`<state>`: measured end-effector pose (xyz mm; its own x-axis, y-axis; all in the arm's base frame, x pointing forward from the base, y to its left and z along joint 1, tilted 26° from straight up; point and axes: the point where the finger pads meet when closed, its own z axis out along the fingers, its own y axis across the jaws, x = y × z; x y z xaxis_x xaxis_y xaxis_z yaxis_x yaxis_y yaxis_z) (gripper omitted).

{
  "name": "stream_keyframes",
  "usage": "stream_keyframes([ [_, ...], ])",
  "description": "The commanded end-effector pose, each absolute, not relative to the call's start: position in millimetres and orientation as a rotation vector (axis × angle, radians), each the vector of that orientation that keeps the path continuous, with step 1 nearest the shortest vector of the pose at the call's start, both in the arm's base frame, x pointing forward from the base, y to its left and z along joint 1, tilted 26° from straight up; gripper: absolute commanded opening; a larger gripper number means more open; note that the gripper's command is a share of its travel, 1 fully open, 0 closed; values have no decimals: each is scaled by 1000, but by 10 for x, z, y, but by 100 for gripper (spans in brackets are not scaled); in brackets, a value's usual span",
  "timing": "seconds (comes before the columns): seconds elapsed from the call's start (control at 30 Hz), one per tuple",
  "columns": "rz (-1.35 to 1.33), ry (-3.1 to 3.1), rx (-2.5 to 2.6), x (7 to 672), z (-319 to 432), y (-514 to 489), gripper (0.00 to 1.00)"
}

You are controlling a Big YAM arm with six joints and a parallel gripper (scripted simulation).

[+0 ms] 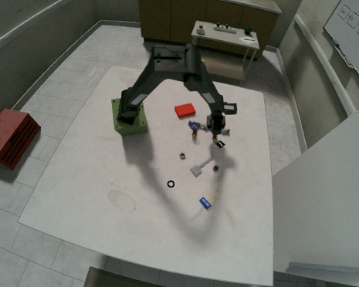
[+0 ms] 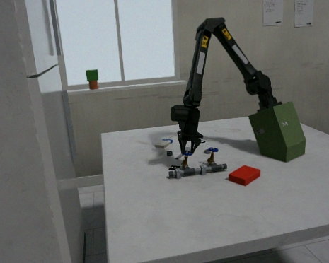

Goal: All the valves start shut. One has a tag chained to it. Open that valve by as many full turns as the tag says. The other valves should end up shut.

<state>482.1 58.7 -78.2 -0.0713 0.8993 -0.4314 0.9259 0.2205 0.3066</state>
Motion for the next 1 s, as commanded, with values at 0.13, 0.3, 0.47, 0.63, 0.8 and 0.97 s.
stream_keyframes([
  [0.13, -47, 1928, 1704, 4952, -797, 573, 0],
  [0.3, -47, 1928, 1704, 4952, -797, 573, 0],
  [0.47, -47, 1930, 1703, 4952, -797, 573, 0],
  [0.63, -57, 1952, 1678, 4952, -797, 573, 0],
  [0.8, -77, 1998, 1624, 4952, -797, 573, 0],
  [0.97, -117, 2083, 1518, 4952, -797, 573, 0],
])
